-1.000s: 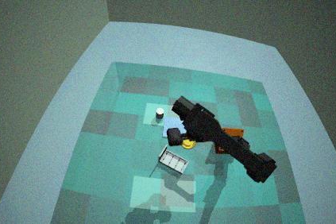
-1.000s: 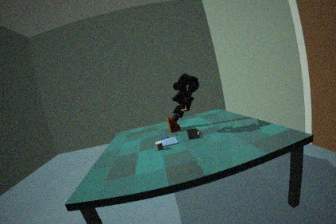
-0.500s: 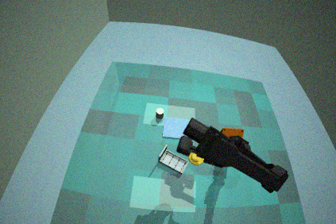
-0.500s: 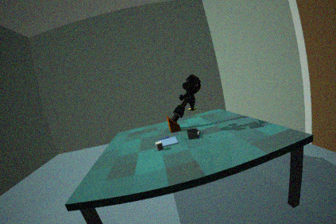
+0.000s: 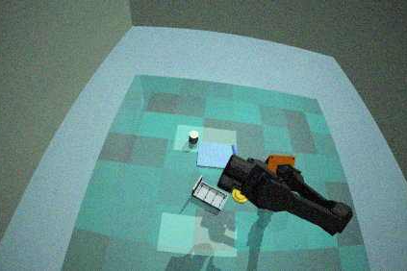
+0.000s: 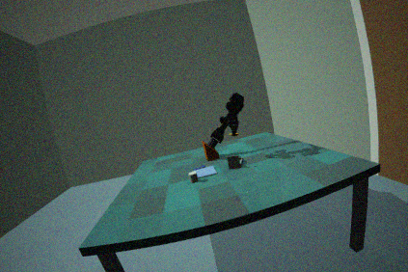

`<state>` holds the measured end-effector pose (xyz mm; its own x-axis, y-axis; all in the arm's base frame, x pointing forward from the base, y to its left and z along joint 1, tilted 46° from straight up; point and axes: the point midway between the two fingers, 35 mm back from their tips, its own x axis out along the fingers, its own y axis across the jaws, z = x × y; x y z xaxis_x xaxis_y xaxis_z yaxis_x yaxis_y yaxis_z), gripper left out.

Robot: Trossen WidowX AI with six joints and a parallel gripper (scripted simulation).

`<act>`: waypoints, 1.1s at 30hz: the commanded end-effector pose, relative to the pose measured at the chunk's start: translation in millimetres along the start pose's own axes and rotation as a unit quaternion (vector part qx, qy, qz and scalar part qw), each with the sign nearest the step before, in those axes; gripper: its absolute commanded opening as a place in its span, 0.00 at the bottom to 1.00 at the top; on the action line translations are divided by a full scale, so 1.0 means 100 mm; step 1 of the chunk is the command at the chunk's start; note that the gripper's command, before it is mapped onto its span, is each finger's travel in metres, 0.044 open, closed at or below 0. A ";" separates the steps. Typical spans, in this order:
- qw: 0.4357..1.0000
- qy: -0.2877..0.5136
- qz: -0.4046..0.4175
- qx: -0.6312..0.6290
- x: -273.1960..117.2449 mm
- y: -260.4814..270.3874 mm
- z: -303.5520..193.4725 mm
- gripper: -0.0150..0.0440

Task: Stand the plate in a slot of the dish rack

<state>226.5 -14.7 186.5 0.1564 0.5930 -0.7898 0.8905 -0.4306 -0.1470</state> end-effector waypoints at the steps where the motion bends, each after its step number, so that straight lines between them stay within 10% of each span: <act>1: 0.999 -0.035 -0.003 -0.019 0.10 -0.02 0.06 0.25; 33: 0.903 -0.332 0.068 -0.265 0.79 0.07 0.39 0.25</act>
<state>227.7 2.3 103.2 0.1208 -0.0097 -0.9926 0.9927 -0.0018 0.1208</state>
